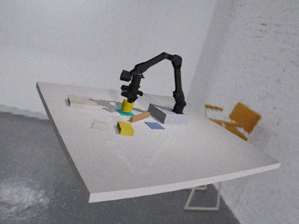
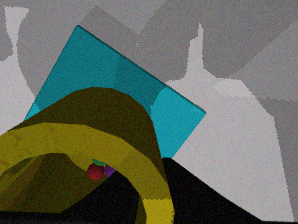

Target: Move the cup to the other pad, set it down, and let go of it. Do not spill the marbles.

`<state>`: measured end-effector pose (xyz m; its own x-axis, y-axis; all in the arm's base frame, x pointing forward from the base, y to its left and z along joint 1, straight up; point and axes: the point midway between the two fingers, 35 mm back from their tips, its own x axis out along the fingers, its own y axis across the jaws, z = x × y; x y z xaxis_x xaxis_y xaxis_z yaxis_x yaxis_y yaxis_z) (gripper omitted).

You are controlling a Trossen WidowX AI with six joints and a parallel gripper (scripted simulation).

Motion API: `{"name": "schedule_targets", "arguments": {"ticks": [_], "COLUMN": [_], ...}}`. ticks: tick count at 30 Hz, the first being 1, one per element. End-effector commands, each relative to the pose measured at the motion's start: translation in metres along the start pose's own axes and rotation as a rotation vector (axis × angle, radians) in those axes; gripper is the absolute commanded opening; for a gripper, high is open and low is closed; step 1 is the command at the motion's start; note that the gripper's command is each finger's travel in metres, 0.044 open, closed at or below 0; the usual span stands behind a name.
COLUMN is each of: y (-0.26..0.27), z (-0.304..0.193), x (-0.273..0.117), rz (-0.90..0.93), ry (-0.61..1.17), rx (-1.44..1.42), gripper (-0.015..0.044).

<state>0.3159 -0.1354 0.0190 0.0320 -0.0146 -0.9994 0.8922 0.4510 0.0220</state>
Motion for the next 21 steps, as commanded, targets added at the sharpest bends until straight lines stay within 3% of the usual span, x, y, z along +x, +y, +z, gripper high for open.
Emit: {"name": "schedule_targets", "arguments": {"ticks": [1,14,19,21], "y": [-0.0011,-0.0004,-0.0004,-0.0004], "z": [-0.0006,-0.0004,-0.0004,-0.0004], "x": [0.0052,0.002,0.002,0.002], "rz": [-0.006,-0.002,-0.002,-0.002], "ry": [0.003,0.002,0.002,0.002], "rx": [-0.004,0.0,0.0,0.0], "gripper": [0.0,0.0,0.0131,0.0147]}}
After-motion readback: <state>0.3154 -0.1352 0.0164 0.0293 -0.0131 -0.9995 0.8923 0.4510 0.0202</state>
